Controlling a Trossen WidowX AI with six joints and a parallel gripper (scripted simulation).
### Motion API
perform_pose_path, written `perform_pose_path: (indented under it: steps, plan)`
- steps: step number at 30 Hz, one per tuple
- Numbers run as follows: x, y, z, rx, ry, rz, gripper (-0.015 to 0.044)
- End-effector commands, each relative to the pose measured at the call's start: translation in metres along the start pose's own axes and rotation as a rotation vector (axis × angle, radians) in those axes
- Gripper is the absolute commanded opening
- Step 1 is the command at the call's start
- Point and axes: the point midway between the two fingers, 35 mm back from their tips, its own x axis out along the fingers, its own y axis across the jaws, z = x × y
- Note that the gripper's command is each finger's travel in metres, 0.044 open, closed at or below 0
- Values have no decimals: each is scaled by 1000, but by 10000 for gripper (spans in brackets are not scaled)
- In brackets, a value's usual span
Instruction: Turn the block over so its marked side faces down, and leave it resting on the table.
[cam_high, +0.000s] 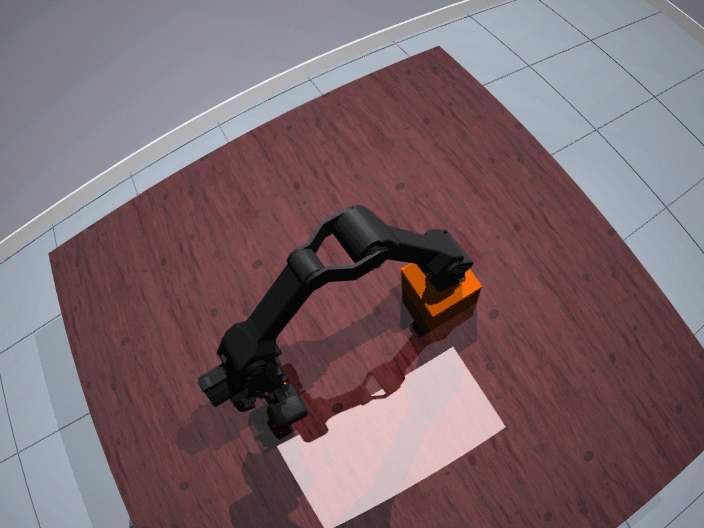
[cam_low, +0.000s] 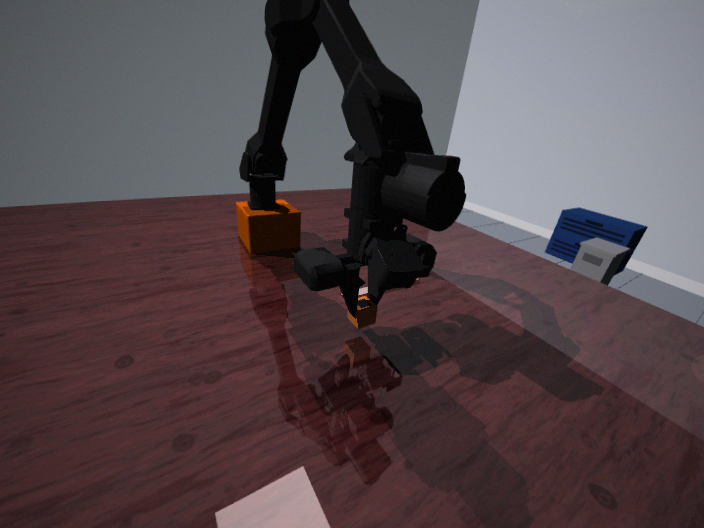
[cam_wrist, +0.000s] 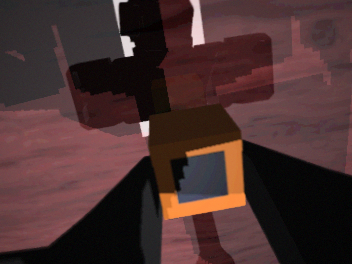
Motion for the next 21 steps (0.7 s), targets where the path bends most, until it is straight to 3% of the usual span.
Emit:
perform_pose_path:
  steps: [1, 21]
  plan:
    - [1, -1, 0, -6, -43, -5, 0]
    - [10, -1, -1, -6, -339, -5, 0]
